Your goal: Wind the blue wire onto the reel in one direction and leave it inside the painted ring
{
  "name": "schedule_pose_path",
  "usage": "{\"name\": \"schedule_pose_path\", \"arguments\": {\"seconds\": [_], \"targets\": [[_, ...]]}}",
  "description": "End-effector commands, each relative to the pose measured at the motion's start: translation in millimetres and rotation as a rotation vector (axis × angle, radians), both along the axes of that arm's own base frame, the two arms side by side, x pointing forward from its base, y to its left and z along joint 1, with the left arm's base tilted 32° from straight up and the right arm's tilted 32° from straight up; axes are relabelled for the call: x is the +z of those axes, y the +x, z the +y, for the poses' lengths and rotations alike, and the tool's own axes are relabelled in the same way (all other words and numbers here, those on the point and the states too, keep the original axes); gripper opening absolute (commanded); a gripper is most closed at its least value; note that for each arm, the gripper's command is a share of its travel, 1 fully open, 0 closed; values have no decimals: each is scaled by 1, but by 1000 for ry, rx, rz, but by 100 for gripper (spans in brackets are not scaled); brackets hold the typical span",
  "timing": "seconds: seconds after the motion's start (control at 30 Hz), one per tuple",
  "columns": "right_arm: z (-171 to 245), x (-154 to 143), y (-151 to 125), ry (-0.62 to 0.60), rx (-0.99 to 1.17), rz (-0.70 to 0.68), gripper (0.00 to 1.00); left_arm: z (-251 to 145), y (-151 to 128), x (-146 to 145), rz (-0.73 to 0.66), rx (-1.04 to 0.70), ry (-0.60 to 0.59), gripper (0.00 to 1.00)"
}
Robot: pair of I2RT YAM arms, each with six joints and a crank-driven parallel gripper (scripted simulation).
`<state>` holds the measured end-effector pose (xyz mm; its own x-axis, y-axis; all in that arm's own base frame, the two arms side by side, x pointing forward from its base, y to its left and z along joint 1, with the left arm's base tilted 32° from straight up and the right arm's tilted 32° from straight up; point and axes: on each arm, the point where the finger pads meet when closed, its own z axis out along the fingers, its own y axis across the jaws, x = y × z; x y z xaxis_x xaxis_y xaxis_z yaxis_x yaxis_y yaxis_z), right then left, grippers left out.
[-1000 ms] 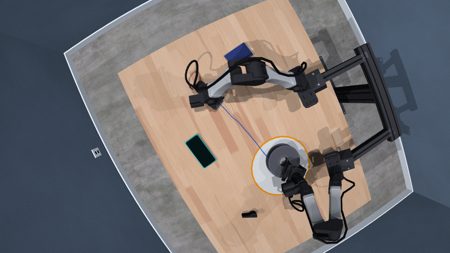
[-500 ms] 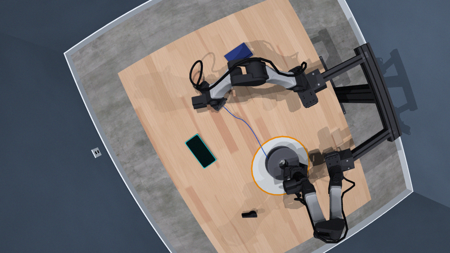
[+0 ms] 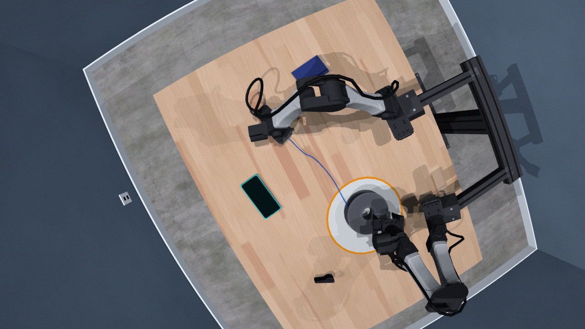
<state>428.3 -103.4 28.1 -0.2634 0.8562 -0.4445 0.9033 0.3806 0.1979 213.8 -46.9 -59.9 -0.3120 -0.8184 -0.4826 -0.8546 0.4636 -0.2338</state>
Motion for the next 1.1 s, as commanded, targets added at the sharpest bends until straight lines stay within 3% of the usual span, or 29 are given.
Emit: {"name": "schedule_pose_path", "arguments": {"seconds": [0.0,0.17,0.47,0.53,0.6,1.07], "targets": [[2,31,9,-16,5,-62,0,5,-2,-1,31,-12,32,97],[2,30,6,-16,5,-62,0,12,11,2,101,-180,112,97],[2,24,2,-17,8,-60,0,15,46,17,290,-668,350,97],[2,24,2,-17,8,-60,0,15,46,17,290,-668,350,97],[2,23,2,-16,5,-62,0,15,53,20,345,-826,427,97],[0,20,5,-16,5,-62,0,-30,95,23,560,-1468,746,97]]}}
